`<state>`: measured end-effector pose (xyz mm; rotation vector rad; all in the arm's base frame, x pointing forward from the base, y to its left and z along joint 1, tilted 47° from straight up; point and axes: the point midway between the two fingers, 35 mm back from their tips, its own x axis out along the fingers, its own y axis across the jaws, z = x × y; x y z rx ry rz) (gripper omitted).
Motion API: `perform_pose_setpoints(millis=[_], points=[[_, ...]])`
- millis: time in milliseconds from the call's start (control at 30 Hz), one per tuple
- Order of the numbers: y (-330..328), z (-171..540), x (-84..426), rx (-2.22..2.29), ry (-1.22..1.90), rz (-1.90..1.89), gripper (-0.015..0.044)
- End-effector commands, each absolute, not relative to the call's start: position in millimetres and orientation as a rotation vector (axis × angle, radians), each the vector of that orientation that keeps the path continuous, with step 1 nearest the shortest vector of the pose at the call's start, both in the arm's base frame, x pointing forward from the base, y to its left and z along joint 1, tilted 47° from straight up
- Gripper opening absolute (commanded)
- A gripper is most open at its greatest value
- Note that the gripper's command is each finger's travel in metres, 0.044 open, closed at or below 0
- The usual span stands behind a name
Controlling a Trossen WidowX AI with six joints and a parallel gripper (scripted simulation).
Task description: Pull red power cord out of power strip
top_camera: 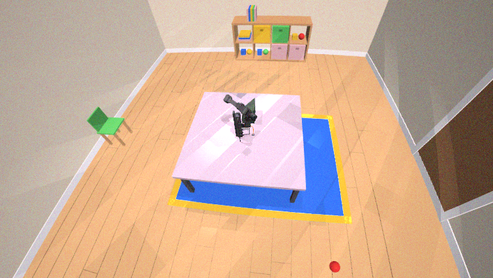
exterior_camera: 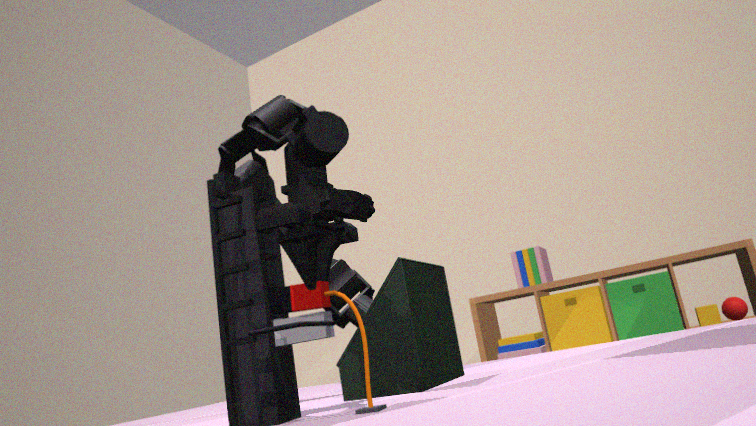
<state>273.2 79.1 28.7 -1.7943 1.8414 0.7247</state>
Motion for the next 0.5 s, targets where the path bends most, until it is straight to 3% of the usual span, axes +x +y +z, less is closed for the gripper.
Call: perform_pose_setpoints(millis=[0, 400, 467], points=[[105, 13, 274, -1.767, 1.791, 0.765, 0.0000], [121, 2, 272, -1.767, 1.791, 0.767, 0.0000], [115, 4, 273, -1.769, 1.792, 0.766, 0.0053]])
